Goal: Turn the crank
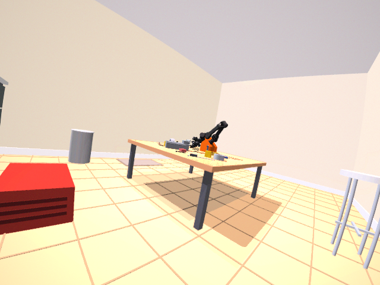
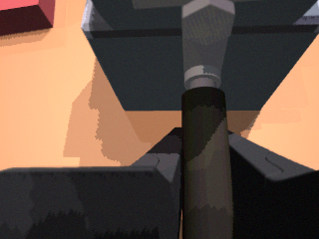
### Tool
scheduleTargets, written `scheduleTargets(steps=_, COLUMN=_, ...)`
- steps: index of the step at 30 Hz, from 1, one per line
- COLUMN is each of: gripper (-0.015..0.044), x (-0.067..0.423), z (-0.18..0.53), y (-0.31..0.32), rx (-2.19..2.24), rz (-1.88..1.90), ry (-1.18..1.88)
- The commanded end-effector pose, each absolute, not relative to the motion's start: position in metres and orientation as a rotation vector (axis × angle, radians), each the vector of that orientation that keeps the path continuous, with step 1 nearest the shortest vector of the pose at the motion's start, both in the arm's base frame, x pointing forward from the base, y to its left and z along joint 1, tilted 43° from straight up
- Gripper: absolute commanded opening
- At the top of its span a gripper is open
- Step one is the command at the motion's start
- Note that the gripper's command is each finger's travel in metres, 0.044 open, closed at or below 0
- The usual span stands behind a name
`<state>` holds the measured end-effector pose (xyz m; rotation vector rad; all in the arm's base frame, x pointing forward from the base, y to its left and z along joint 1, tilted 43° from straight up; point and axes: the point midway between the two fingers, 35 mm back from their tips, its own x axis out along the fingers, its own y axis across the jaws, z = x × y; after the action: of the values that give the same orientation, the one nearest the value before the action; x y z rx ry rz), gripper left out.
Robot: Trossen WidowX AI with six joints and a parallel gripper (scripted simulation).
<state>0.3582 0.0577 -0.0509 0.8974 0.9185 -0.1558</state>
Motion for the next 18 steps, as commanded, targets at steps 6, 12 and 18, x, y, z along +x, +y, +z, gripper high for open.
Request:
scheduleTargets(steps=6, gripper=0.0, x=0.3533, z=-0.0562, y=0.0512, rx=0.894, rz=-0.183, ry=0.928)
scheduleTargets(steps=12, gripper=0.0, x=0.353, z=-0.0563, y=0.0507, rx=0.894, rz=-0.183, ry=0.928)
scheduleTargets(steps=18, gripper=0.0, x=0.3527, z=-0.0565, y=0.05, rx=0.894, rz=-0.183, ry=0.928)
